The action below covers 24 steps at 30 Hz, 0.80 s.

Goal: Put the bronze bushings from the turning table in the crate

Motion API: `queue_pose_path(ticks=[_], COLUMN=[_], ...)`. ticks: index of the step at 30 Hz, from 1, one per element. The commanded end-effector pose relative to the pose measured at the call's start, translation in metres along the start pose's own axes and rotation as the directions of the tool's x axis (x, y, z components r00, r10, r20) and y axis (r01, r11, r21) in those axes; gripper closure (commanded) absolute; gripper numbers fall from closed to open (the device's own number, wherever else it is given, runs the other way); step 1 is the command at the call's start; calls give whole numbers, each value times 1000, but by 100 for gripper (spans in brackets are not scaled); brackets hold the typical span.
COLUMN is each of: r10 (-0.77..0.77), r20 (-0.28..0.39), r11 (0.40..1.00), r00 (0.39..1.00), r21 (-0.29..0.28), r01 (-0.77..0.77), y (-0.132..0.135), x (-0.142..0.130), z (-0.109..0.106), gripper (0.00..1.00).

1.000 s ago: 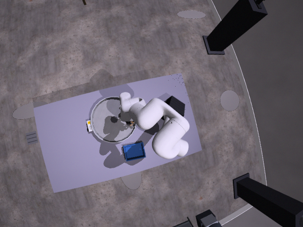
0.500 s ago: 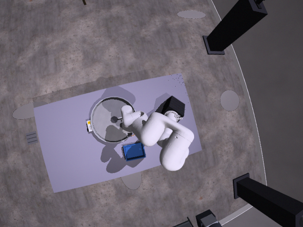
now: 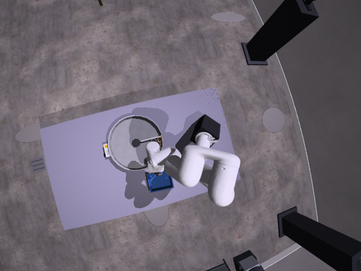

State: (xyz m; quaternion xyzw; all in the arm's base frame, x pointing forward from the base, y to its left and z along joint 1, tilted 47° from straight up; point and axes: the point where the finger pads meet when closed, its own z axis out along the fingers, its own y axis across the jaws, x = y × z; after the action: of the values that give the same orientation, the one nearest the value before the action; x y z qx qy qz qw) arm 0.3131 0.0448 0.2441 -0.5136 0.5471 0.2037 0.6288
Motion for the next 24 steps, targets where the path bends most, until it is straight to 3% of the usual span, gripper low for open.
queue_pose_path(ticks=[1,11,24], r10=[1,1,1], r20=[-21,-21,-21], r11=[1000,1000,1000], r00=[1000,1000,1000], r21=[15,15,15], r01=[-1,-1,-1], y=[-3,0,0], x=[-29,-64,-68], z=[26,57,60], gripper=[100,100,100])
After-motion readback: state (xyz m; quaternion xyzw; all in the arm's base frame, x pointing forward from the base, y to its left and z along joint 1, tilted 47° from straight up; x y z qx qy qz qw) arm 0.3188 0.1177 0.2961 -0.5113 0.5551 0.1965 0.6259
